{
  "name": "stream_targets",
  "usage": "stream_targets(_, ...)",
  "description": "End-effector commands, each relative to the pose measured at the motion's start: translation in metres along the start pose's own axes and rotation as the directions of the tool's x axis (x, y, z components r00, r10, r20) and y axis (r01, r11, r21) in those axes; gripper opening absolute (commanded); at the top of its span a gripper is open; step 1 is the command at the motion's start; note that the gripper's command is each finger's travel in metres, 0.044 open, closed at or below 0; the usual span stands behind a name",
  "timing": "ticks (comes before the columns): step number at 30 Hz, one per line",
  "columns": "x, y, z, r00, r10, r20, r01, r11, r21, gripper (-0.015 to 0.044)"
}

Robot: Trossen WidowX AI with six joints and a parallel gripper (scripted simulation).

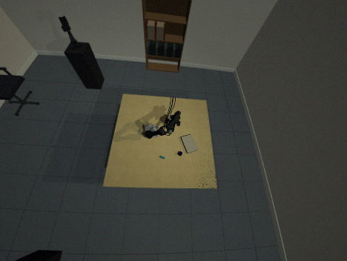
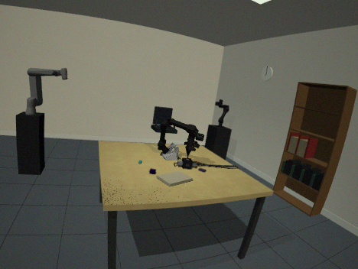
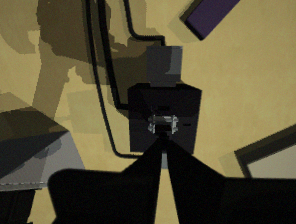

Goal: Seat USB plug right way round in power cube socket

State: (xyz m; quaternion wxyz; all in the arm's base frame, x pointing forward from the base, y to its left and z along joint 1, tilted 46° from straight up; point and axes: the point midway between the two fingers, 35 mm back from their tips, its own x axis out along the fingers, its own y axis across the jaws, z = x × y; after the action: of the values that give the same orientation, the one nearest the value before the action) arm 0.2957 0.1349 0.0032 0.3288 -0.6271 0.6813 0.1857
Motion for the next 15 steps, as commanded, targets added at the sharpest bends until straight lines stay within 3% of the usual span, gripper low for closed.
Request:
stream_targets(1,0.0007,-0.0005,-0.0002,1.000,-0.003,-0.001,0.003,1.000,-0.005,0.0000)
stream_targets(15,0.0023,-0.0005,-0.0001,1.000,-0.003,-0.001,0.003,1.000,-0.005,0.0000)
